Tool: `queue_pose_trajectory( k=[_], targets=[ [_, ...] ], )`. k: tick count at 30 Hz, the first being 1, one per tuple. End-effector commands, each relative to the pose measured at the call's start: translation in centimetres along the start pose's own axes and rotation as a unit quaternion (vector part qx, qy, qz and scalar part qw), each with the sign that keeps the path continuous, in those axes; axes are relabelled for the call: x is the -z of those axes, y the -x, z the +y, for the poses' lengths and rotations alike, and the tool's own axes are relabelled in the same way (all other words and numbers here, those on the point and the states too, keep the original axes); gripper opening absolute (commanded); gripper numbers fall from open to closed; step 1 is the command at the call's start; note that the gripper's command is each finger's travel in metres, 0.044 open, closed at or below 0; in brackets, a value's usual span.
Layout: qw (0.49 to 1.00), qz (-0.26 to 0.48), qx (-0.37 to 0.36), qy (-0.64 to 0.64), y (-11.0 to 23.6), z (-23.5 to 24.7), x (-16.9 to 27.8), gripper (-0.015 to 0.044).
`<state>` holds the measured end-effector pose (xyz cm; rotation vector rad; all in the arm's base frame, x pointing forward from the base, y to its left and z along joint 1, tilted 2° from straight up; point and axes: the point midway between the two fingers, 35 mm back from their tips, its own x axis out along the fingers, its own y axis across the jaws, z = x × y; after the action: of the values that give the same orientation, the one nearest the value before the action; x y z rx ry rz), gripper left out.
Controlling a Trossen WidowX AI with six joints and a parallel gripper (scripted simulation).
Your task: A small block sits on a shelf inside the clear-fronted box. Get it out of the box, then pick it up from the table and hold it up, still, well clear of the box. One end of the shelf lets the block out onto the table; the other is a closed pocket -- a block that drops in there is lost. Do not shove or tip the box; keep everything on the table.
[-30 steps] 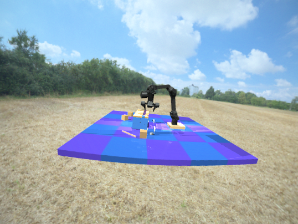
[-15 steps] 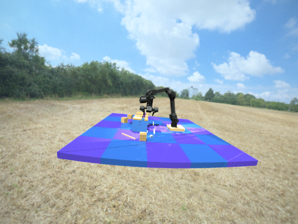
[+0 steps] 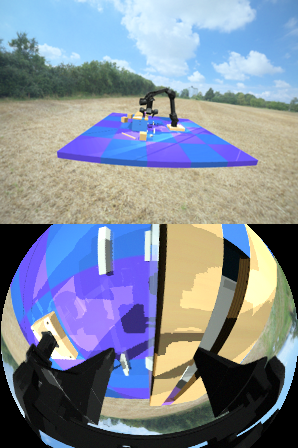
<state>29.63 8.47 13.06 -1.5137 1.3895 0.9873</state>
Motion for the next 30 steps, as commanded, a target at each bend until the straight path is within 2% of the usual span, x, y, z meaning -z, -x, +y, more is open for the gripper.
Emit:
queue_pose_trajectory(
  k=[1, 14, 17, 30],
  targets=[
    [1.000, 0.000, -0.006, 0.002, -1.0, 0.2, -0.4, 0.0400],
    [1.000, 0.000, -0.006, 0.002, -2.7, 0.4, -1.2, 0.0400],
    [1.000, 0.000, -0.001, 0.002, -2.0, 0.2, -0.9, 0.0400],
    [1.000, 0.002, -0.001, 0.002, -3.0, 0.2, 1.7, 0.0400]
  ],
)
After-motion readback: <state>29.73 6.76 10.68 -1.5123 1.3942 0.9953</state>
